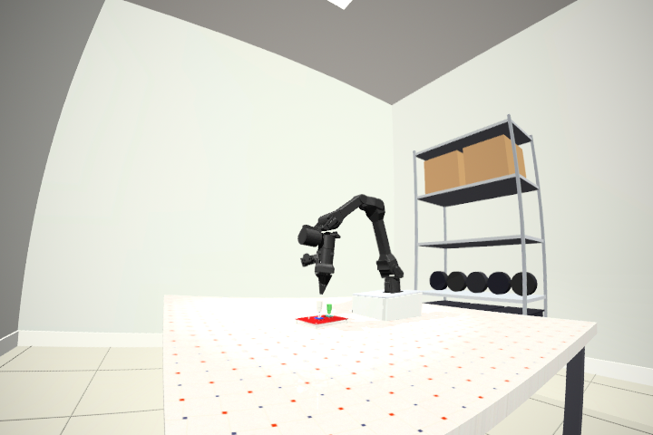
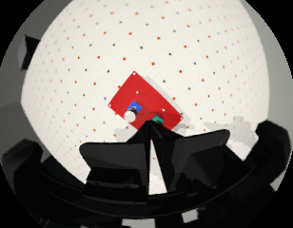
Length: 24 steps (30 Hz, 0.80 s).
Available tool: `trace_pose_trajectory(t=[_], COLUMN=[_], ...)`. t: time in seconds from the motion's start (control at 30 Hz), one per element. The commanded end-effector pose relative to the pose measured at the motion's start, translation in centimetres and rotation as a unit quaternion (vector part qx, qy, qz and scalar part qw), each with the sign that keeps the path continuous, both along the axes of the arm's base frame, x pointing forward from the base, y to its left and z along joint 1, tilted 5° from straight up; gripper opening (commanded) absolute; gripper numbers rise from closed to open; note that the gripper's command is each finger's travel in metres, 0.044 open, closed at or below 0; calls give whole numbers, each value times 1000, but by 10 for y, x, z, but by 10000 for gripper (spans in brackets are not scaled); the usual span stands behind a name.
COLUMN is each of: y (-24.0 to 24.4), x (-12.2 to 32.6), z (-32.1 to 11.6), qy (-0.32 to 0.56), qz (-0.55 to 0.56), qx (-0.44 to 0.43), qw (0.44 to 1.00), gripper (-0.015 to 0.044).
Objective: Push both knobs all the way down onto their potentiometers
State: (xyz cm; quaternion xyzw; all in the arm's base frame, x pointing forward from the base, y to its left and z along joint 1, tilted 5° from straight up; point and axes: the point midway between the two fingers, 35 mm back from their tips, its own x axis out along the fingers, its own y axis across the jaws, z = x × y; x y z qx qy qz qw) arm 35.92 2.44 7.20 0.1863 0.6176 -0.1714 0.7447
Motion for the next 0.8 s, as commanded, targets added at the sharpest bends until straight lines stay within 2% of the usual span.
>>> trace_pose_trajectory(t=[0.0, 0.37, 0.77], y=[1, 6, 10], x=[2, 5, 9], z=[1, 6, 11], qy=[3, 4, 3], qz=[-85, -269, -459], qx=[12, 43, 72], qw=[996, 962, 885], gripper=[0, 0, 0])
